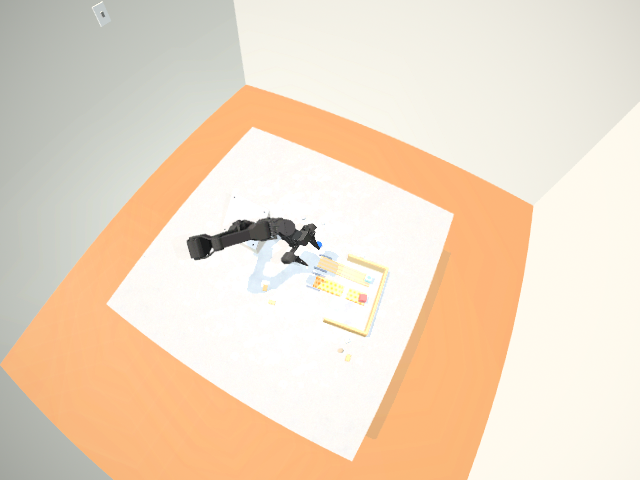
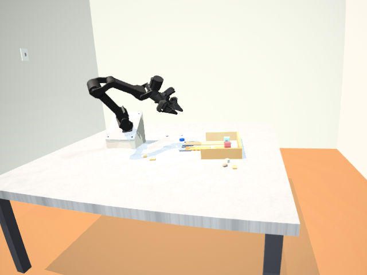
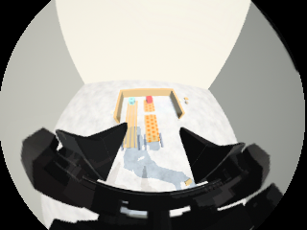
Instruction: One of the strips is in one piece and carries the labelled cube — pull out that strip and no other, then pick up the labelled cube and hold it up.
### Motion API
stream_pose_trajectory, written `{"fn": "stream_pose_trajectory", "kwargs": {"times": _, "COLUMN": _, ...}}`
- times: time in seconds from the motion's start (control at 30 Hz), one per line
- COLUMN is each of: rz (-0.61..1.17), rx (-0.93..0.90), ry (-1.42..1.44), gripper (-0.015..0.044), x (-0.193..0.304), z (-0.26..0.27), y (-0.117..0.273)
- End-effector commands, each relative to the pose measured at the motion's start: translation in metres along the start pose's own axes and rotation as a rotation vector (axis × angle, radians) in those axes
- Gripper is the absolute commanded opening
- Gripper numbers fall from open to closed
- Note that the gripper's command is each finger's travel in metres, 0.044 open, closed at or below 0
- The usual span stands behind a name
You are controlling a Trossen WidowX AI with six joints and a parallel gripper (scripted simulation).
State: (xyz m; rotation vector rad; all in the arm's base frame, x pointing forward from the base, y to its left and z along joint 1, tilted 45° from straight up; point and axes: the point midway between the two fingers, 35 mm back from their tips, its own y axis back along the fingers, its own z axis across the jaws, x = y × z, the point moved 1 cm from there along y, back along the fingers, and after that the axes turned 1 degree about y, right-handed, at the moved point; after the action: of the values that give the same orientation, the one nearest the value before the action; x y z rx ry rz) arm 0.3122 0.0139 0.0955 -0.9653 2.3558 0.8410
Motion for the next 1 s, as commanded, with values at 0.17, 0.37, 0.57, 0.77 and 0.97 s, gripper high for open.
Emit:
{"fn": "stream_pose_trajectory", "kwargs": {"times": 0.17, "rz": 0.215, "rx": -0.063, "ry": 0.056, "gripper": 0.0216, "x": -0.002, "z": 0.028, "y": -0.036}}
{"fn": "stream_pose_trajectory", "kwargs": {"times": 0.37, "rz": 0.483, "rx": -0.105, "ry": 0.092, "gripper": 0.0059, "x": 0.012, "z": 0.053, "y": -0.069}}
{"fn": "stream_pose_trajectory", "kwargs": {"times": 0.57, "rz": 0.778, "rx": -0.104, "ry": 0.116, "gripper": 0.0000, "x": 0.037, "z": 0.069, "y": -0.093}}
{"fn": "stream_pose_trajectory", "kwargs": {"times": 0.77, "rz": 0.954, "rx": -0.080, "ry": 0.129, "gripper": 0.0000, "x": 0.054, "z": 0.073, "y": -0.102}}
{"fn": "stream_pose_trajectory", "kwargs": {"times": 0.97, "rz": 0.954, "rx": -0.080, "ry": 0.129, "gripper": 0.0000, "x": 0.054, "z": 0.075, "y": -0.102}}
